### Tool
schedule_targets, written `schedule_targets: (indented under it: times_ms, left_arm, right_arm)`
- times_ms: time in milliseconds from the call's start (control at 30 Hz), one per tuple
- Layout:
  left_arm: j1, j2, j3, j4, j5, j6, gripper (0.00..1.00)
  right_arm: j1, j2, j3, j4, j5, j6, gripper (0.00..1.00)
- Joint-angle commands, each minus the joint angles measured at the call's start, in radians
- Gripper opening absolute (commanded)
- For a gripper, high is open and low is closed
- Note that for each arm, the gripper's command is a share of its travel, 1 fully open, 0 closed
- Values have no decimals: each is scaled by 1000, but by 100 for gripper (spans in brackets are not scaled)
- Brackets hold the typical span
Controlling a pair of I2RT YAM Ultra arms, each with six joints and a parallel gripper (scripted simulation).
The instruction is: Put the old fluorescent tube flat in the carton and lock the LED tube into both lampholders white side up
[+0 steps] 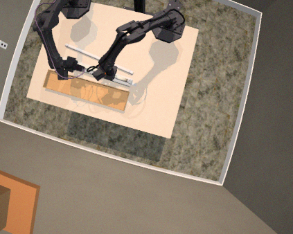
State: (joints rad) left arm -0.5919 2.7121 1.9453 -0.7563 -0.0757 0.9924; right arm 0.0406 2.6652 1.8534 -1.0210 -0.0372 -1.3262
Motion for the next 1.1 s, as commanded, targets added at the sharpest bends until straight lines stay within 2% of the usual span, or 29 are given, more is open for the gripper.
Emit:
schedule_targets:
  times_ms: [0,67,100,433,800,867,900,1067]
  left_arm:
    - [18,13,58,-18,9,-8,11]
    - [18,13,58,-18,9,-8,11]
    - [21,25,83,-77,35,10,11]
    - [35,85,209,-184,64,18,11]
    - [40,110,264,-211,67,14,11]
    - [40,78,260,-194,48,10,11]
    - [41,74,264,-193,48,9,49]
    - [25,78,265,-204,59,12,49]
  right_arm:
    - [-3,1,55,0,-16,10,11]
    - [-3,1,55,0,-16,10,11]
    - [-9,25,84,-69,-24,-11,11]
    - [-17,94,211,-168,-35,-13,11]
    - [-17,109,265,-186,-39,-13,11]
    - [-19,90,264,-180,-39,-13,11]
    - [-19,85,268,-178,-38,-10,11]
    - [-19,84,269,-178,-38,-10,11]
